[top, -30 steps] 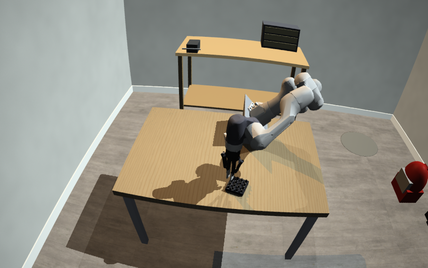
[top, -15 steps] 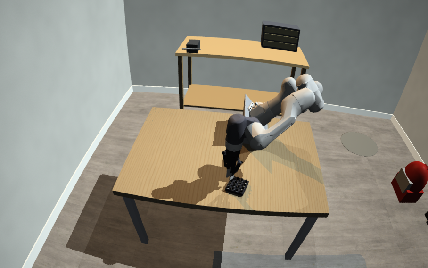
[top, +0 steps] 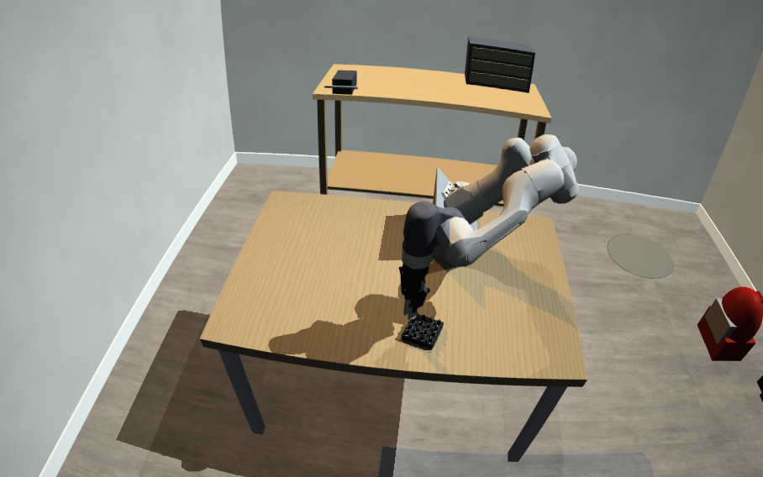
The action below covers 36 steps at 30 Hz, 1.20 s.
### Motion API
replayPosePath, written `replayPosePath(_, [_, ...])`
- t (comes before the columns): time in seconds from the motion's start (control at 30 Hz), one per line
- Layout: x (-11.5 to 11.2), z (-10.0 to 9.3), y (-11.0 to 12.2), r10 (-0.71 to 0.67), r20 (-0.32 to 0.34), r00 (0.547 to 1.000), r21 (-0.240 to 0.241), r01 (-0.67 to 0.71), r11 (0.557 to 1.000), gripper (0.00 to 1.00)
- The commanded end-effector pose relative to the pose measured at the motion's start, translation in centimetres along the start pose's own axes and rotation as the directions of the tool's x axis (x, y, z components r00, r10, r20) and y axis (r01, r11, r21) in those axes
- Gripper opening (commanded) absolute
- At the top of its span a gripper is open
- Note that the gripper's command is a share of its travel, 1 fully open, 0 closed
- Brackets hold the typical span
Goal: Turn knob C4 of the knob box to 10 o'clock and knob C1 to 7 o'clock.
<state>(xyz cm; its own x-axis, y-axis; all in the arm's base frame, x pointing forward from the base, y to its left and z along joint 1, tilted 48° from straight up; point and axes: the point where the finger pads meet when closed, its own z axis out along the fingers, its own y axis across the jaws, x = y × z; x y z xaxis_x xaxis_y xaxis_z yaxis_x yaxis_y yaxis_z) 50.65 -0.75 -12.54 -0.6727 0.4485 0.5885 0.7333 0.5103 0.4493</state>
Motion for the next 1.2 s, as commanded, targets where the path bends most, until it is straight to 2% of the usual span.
replayPosePath(0.0, [0.15,0.07,0.14,0.155,-0.011,0.988,0.002,-0.155,0.988,0.12])
replayPosePath(0.27, [0.15,-0.05,0.14,0.246,-0.011,0.969,0.002,-0.246,0.969,0.12])
replayPosePath(0.77, [0.12,-0.44,0.25,0.482,-0.009,0.876,0.003,-0.482,0.876,0.12])
replayPosePath(0.83, [0.12,-0.44,0.25,0.482,-0.009,0.876,0.003,-0.482,0.876,0.12])
replayPosePath(0.87, [0.11,-0.51,0.28,0.518,-0.009,0.856,0.002,-0.518,0.856,0.12])
replayPosePath(1.17, [0.08,-0.75,0.41,0.629,-0.008,0.777,0.001,-0.629,0.777,0.12])
